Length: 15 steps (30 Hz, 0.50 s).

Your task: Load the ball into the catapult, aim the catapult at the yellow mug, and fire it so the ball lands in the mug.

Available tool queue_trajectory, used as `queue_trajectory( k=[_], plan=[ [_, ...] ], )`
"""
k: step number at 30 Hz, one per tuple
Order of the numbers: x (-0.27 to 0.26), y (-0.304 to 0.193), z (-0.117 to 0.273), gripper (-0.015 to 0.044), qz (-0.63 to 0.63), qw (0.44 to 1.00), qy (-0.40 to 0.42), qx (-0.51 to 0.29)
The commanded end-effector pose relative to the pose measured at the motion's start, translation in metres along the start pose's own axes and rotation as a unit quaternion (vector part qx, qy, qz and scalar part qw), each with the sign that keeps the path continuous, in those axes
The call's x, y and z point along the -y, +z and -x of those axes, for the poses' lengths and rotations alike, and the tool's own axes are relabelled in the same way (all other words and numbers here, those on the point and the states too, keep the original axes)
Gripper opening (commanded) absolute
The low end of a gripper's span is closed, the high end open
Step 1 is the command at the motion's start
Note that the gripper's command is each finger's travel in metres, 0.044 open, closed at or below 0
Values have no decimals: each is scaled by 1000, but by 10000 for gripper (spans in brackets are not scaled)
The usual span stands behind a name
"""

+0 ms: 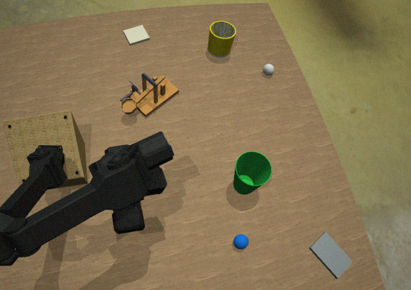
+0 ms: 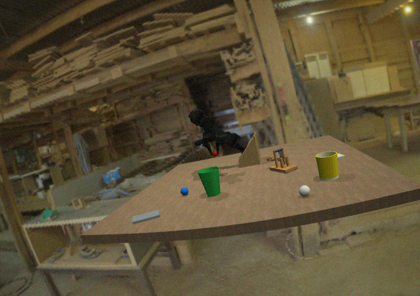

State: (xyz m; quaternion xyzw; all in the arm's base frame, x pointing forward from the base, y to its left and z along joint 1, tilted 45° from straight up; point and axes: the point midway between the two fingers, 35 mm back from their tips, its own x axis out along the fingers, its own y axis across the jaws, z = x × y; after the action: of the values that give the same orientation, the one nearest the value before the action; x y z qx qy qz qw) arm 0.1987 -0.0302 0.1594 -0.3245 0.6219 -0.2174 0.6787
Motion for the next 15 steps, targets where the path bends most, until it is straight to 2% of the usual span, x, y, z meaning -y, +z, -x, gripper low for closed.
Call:
queue_trajectory(
  k=[1,15],
  plan=[
    [2,0,6,0,-2,1000,0,-1],
    [-40,32,13,0,56,998,12,-23]
  ],
)
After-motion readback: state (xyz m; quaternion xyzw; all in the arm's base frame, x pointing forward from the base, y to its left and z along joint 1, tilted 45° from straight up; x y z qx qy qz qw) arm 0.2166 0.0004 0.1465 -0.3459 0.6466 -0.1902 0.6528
